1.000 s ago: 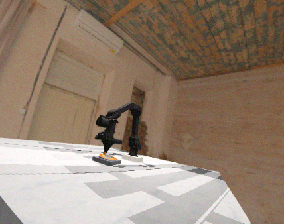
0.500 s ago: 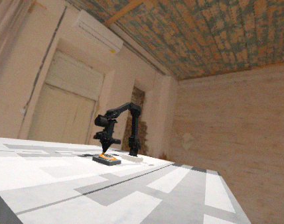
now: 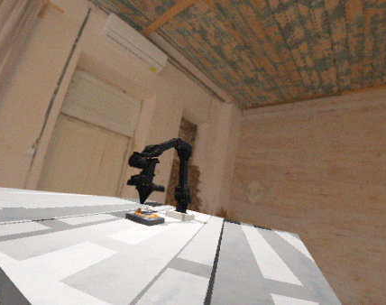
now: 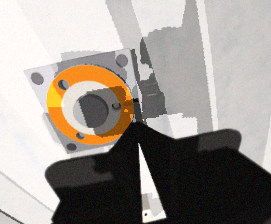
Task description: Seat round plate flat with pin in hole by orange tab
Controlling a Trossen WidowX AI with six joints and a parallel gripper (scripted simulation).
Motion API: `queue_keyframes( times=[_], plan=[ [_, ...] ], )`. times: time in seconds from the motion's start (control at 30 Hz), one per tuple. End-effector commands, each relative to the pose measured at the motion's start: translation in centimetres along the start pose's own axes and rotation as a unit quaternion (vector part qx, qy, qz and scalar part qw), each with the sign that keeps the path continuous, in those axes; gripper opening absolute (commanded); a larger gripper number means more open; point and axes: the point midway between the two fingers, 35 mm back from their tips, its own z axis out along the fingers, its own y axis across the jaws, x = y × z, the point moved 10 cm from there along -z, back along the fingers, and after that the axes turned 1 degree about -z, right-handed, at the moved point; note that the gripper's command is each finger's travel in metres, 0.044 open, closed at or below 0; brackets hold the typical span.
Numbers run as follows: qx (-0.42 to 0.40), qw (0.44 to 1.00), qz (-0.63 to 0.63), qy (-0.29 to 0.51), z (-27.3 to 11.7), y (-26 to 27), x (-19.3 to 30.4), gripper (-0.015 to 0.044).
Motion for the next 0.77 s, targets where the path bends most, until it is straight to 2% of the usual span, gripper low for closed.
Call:
queue_keyframes(
  times=[0.0, 0.73],
  plan=[
    [0.002, 1.000, -0.001, -0.005, -2.11, 0.04, 0.10, 0.0000],
    [0.001, 1.000, -0.001, -0.005, -1.47, 0.04, 0.06, 0.0000]
  ],
)
